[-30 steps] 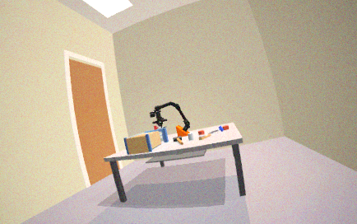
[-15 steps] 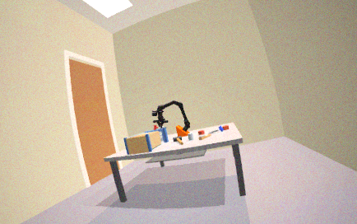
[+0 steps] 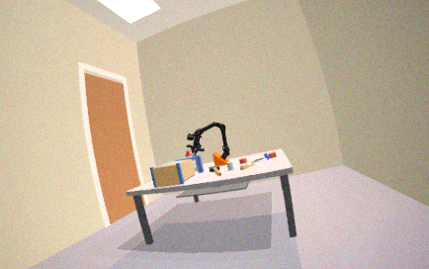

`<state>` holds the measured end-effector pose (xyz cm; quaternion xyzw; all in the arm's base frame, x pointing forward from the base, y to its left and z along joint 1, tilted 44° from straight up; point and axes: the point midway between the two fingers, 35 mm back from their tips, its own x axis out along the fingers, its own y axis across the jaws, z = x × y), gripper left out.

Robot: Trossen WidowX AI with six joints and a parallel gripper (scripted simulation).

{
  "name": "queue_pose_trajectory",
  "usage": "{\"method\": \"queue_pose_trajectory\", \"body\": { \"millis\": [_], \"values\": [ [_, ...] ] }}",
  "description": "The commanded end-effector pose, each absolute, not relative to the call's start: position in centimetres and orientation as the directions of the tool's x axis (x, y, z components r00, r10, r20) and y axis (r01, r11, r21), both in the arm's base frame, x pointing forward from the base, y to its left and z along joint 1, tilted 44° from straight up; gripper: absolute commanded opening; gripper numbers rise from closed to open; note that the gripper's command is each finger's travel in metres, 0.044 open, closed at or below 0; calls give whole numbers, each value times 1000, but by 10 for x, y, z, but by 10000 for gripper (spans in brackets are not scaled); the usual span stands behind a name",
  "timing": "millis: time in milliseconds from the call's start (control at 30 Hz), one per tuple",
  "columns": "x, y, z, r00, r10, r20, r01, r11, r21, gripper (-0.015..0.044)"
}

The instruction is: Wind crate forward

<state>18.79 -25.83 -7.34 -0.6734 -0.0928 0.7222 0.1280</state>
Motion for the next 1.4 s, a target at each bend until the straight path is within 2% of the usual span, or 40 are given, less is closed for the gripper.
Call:
{"method": "queue_pose_trajectory", "body": {
  "millis": [0,700,1367],
  "values": [
    [189,-262,-69,-56,231,-971,-57,-972,-228,0],
    [189,-261,-70,-66,-116,-991,-36,-992,119,0],
    [189,-261,-70,-67,-443,-894,-14,-896,444,0]
  ]
}}
